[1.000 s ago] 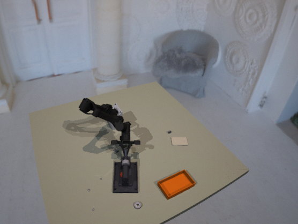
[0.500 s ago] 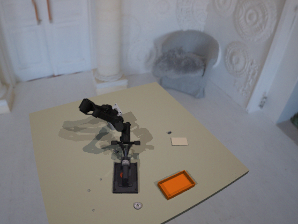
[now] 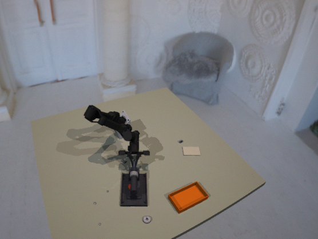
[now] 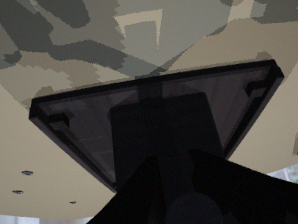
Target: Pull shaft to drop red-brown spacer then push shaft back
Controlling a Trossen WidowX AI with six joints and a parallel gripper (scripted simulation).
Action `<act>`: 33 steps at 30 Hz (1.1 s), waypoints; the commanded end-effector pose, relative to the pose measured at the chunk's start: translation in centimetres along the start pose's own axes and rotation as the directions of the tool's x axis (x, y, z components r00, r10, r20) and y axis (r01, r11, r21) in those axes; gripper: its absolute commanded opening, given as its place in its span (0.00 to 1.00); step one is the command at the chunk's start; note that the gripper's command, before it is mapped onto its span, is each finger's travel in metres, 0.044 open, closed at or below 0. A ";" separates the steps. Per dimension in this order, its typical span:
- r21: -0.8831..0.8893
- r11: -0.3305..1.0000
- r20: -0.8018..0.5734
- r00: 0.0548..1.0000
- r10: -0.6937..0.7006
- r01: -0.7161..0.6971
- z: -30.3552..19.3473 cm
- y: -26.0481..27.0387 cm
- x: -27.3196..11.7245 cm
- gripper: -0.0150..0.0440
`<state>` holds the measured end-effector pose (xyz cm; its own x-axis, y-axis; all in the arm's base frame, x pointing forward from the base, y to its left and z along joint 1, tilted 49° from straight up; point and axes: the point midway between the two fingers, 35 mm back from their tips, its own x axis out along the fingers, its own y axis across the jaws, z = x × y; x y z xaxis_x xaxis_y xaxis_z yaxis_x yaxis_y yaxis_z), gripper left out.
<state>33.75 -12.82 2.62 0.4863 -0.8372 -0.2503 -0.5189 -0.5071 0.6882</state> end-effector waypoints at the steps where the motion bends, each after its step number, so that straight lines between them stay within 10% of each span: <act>1: 0.006 1.000 -0.005 1.000 0.001 -0.001 -0.4 0.0 0.2 0.25; 33: 0.007 1.000 -0.006 1.000 0.001 -0.001 -1.3 0.0 1.1 0.25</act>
<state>34.81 -13.37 3.02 0.4873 -0.8365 -0.2508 -0.5200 -0.5086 0.6862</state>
